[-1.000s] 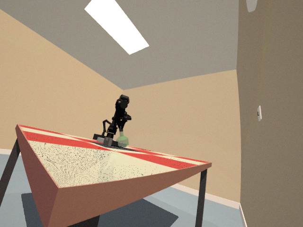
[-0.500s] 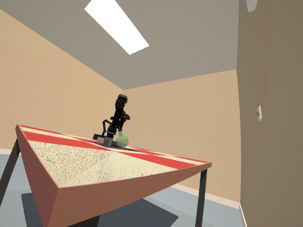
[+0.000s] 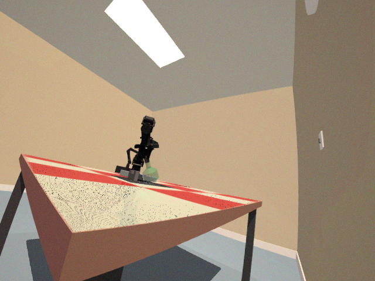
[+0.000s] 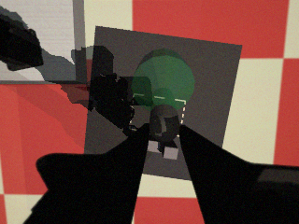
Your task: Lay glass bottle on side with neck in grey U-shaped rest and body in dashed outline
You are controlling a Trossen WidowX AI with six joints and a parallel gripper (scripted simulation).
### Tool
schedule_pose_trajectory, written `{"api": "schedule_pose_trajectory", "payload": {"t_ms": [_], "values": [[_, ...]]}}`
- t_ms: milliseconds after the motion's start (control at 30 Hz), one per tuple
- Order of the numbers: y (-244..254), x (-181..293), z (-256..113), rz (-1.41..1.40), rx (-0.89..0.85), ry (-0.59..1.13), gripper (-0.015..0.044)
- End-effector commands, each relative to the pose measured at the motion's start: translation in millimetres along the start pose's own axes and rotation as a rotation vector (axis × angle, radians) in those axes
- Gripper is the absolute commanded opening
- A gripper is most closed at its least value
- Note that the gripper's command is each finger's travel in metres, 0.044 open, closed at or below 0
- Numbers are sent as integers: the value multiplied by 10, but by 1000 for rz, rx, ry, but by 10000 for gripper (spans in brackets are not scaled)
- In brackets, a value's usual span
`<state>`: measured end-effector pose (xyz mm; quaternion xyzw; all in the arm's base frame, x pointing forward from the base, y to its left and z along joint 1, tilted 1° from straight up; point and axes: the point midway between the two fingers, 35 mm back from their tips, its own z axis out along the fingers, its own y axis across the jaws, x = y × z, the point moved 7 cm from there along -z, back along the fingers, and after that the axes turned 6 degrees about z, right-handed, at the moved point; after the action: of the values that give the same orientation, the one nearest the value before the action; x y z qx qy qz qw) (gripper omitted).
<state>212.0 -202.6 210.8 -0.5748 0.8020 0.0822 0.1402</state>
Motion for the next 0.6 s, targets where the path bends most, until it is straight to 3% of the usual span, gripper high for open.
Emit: {"api": "schedule_pose_trajectory", "payload": {"t_ms": [0, 567], "values": [[-4, 91, 1, 2, -1, 10, 121], [4, 294, 12, -5, 6, -22, 121]]}}
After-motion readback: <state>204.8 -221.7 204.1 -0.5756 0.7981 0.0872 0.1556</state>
